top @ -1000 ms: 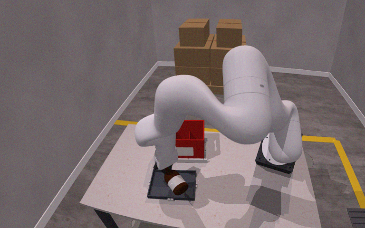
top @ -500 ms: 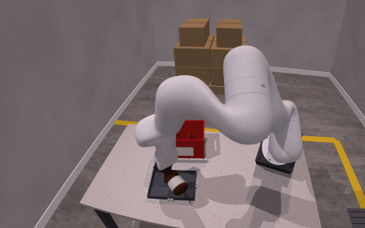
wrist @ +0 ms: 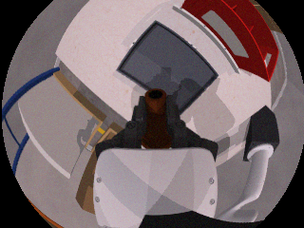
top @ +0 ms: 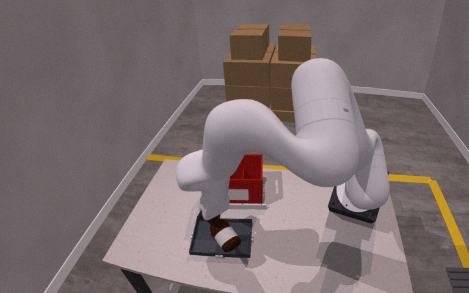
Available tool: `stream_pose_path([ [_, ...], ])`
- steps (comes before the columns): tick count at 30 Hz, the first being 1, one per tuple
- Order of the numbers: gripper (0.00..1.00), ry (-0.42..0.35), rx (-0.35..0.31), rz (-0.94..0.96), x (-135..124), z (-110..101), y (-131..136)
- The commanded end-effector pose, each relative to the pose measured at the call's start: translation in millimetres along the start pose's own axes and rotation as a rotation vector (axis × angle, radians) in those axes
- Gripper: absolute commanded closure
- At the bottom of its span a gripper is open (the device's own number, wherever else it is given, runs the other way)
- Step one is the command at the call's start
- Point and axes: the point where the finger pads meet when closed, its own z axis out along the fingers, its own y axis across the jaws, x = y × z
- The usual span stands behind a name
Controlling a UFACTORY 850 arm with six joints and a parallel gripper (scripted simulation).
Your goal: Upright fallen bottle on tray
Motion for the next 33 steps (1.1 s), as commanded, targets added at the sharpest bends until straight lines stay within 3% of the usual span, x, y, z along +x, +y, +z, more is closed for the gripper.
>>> stream_pose_path([
  [1,1.00,0.031,0.003,0.000,0.1,-0.7,-0.5],
  [14,1.00,0.079,-0.005,0.001,-1.1,-1.9,2.1],
  [33,1.00,0.084,-0.006,0.002,-1.2,-2.1,2.5],
])
